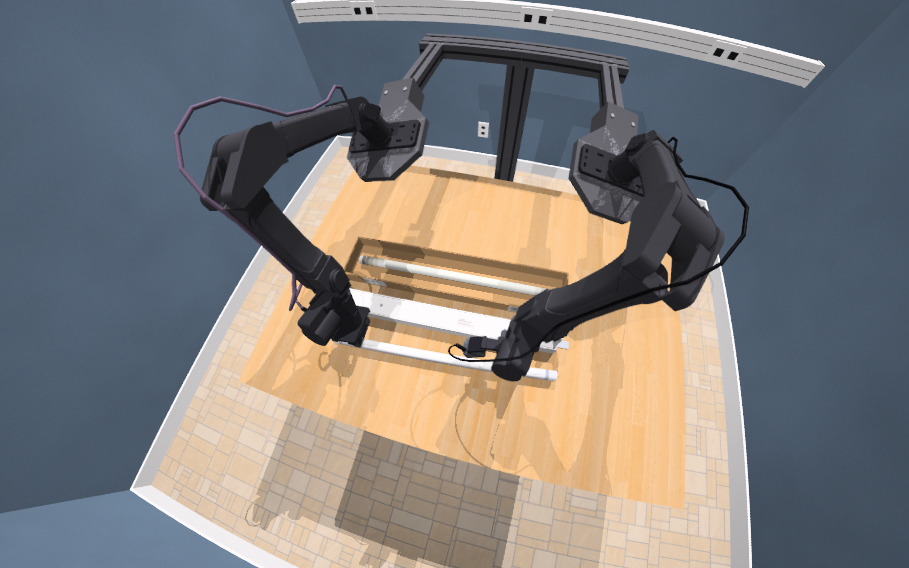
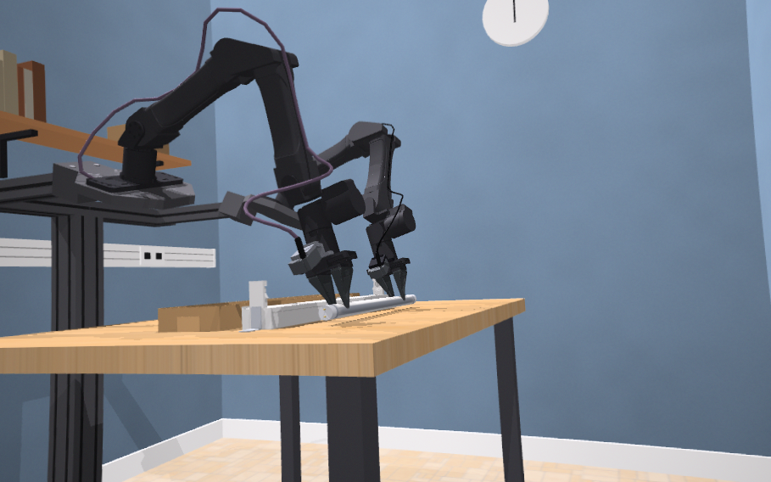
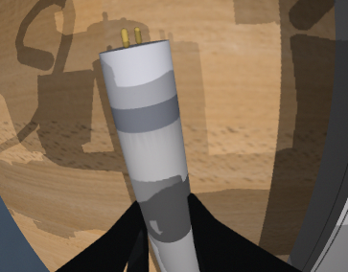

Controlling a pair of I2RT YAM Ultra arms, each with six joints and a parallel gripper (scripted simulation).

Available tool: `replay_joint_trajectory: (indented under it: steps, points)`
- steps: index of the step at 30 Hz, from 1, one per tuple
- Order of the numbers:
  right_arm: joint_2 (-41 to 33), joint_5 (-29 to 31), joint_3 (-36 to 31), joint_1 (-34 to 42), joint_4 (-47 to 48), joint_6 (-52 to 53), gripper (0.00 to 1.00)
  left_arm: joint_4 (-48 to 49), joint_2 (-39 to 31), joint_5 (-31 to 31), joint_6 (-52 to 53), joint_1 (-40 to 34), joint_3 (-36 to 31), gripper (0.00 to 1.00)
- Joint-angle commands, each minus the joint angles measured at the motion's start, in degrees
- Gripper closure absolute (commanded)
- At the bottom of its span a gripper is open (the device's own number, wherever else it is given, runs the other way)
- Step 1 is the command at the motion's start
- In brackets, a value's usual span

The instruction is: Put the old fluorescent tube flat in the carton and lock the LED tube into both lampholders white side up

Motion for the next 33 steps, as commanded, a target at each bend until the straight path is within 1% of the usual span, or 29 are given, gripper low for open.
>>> replay_joint_trajectory:
  steps: [1,7,10,12,13,16,17,18,33]
  points:
    - [1.0,0.6,1.4,-0.2,1.3,-0.5,0.89,0.4,0.8,-0.1,0.9,0.4,1.3,0.89]
    - [1.5,0.5,1.8,0.0,1.6,-0.6,0.89,1.6,1.4,0.4,1.0,0.9,2.0,0.89]
    - [2.0,0.5,2.1,-0.8,1.8,-0.7,0.89,1.3,1.8,0.2,1.1,-0.3,2.1,0.89]
    - [2.3,0.5,2.4,0.2,1.9,-0.7,0.89,0.6,2.0,-0.2,1.1,0.3,2.2,0.89]
    - [0.4,0.5,2.4,0.5,0.3,-0.6,0.89,-0.1,0.9,-0.2,1.1,0.1,2.1,0.89]
    - [0.7,0.5,1.7,0.0,0.6,-0.7,0.89,0.4,0.9,0.0,1.0,0.2,1.5,0.89]
    - [-0.4,0.5,2.5,0.4,0.5,-0.6,0.89,0.2,0.1,0.0,1.1,0.3,2.1,0.89]
    - [-0.4,0.5,2.6,0.4,0.4,-0.6,0.89,0.1,0.1,0.0,1.1,0.3,2.1,0.51]
    - [-0.4,0.5,2.6,0.4,0.4,-0.6,0.89,0.1,0.6,0.2,0.8,0.3,2.1,0.51]
